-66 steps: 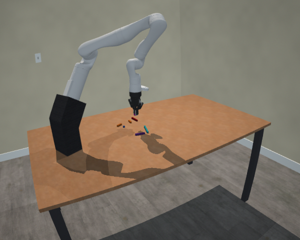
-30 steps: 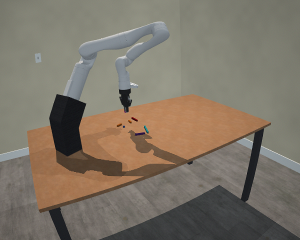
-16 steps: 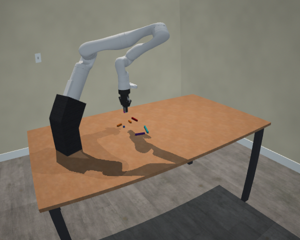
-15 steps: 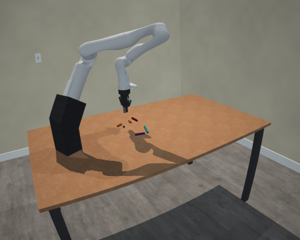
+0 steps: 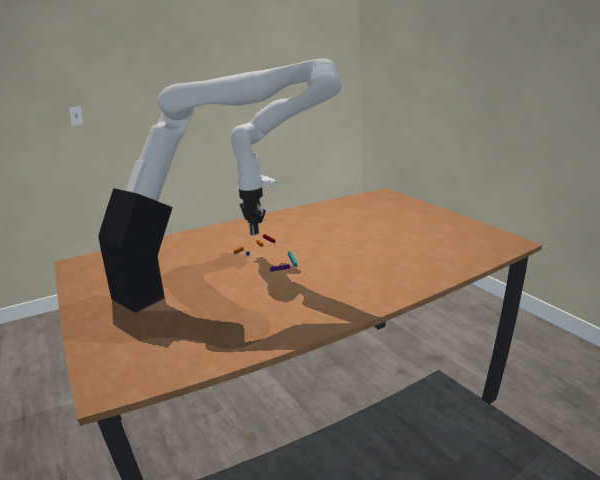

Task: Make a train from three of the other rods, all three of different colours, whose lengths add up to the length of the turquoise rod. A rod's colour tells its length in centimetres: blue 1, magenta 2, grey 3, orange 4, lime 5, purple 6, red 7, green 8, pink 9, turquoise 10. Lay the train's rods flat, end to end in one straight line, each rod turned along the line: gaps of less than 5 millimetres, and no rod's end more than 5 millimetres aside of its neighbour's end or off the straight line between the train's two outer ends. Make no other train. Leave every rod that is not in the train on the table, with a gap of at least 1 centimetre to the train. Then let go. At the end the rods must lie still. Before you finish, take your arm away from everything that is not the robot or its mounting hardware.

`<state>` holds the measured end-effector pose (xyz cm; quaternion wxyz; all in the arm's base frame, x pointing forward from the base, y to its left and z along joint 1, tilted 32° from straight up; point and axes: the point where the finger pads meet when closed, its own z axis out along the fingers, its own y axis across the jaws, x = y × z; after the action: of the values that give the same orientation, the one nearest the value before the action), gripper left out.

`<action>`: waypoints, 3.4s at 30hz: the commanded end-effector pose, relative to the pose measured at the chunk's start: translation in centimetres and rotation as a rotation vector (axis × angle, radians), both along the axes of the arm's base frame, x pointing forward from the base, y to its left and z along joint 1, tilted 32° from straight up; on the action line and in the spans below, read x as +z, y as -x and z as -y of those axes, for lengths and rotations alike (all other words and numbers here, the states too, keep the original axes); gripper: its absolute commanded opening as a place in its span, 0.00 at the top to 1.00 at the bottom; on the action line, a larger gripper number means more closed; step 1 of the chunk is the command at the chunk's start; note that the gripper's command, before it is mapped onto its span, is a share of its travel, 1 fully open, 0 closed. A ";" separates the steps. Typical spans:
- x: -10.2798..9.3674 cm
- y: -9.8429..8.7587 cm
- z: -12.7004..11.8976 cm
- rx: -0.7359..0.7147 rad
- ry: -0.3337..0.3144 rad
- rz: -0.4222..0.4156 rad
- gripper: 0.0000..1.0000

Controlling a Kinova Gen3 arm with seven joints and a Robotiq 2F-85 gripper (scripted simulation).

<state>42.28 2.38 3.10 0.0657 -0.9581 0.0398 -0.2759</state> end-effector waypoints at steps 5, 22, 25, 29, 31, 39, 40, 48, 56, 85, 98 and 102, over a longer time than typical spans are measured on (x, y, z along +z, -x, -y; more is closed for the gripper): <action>-2.7 -1.0 -1.0 0.005 -0.015 -0.015 0.95; -4.8 -2.3 -1.4 0.005 -0.014 -0.015 0.95; -4.8 -2.3 -1.4 0.005 -0.014 -0.015 0.95; -4.8 -2.3 -1.4 0.005 -0.014 -0.015 0.95; -4.8 -2.3 -1.4 0.005 -0.014 -0.015 0.95; -4.8 -2.3 -1.4 0.005 -0.014 -0.015 0.95; -4.8 -2.3 -1.4 0.005 -0.014 -0.015 0.95; -4.8 -2.3 -1.4 0.005 -0.014 -0.015 0.95; -4.8 -2.3 -1.4 0.005 -0.014 -0.015 0.95; -5.8 -2.9 -1.5 0.005 -0.014 -0.015 0.95; -5.8 -2.9 -1.5 0.005 -0.014 -0.015 0.95; -5.8 -2.9 -1.5 0.005 -0.014 -0.015 0.95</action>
<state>45.18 3.90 -2.79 0.0731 -0.9599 0.0399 -0.2677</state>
